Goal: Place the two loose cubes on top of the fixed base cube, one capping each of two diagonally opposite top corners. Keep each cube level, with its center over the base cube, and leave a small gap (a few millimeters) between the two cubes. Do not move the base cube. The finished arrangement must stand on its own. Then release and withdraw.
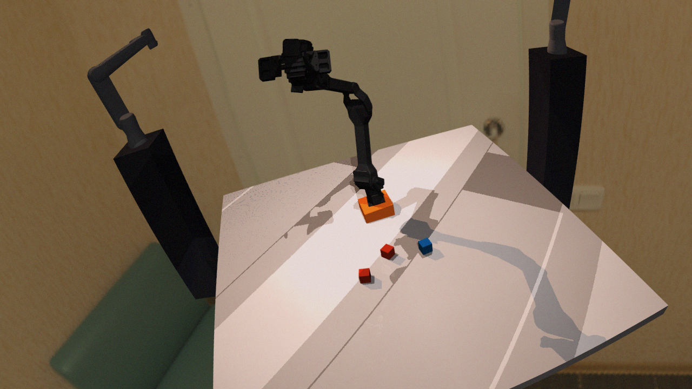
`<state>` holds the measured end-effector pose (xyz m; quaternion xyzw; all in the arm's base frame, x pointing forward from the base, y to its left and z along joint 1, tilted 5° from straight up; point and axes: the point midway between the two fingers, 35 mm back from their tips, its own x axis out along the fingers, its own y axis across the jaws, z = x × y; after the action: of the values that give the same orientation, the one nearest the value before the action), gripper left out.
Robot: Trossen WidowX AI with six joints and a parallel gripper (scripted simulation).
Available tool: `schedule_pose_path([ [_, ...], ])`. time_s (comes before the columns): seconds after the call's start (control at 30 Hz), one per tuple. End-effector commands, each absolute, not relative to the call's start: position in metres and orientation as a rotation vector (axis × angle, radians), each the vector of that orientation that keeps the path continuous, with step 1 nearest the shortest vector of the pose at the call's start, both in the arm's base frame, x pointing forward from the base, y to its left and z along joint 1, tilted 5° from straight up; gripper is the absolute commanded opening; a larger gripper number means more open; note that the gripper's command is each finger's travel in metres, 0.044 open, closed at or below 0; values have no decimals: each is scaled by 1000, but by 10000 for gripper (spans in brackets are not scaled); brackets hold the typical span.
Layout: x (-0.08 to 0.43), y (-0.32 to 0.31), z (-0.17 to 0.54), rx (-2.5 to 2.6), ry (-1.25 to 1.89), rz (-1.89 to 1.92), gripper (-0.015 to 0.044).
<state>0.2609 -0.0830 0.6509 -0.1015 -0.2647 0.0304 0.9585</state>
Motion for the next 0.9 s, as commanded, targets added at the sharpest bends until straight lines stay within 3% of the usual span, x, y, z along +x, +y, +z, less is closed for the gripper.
schedule_pose_path([
  [0.0,285,-94,626,-71,-453,58,265],
  [0.47,361,-106,514,340,-96,18,265],
  [0.87,397,-87,402,593,259,-69,265],
])
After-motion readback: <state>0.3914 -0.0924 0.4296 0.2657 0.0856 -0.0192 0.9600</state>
